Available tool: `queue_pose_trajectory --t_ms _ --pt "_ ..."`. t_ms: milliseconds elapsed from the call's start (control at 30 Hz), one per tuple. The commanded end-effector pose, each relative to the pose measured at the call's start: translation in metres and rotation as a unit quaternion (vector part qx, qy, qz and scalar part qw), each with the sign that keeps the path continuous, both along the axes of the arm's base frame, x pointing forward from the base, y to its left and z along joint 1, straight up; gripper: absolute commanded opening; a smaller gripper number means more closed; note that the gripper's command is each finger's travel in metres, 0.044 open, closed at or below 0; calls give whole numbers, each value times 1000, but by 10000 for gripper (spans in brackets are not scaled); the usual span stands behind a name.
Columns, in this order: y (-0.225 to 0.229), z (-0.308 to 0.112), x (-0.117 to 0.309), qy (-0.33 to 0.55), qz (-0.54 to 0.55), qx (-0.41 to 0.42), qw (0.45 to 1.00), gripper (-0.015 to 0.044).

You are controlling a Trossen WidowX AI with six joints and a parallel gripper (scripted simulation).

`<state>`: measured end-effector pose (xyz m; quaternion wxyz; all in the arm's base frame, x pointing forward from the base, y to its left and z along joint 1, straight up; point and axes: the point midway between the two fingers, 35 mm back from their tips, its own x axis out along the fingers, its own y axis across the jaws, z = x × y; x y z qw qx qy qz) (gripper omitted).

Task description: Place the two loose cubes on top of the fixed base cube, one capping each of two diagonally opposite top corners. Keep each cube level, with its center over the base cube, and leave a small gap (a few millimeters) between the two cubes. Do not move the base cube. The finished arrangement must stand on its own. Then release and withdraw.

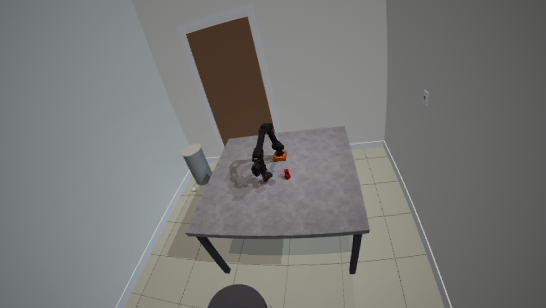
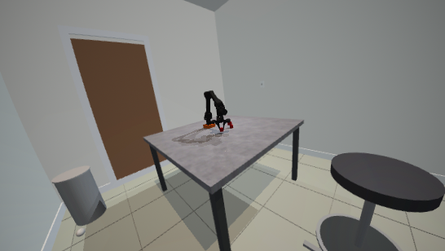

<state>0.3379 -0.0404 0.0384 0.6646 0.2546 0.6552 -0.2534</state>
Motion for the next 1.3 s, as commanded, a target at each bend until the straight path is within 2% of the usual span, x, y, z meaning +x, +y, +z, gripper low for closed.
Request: queue_pose_trajectory --t_ms 0,800,1267 --pt "-1 15 4 -7 -3 -1 1000 105" --pt "0 91 -2 -7 -3 -1 1000 105" --pt "30 91 -4 -7 63 4 998 105"
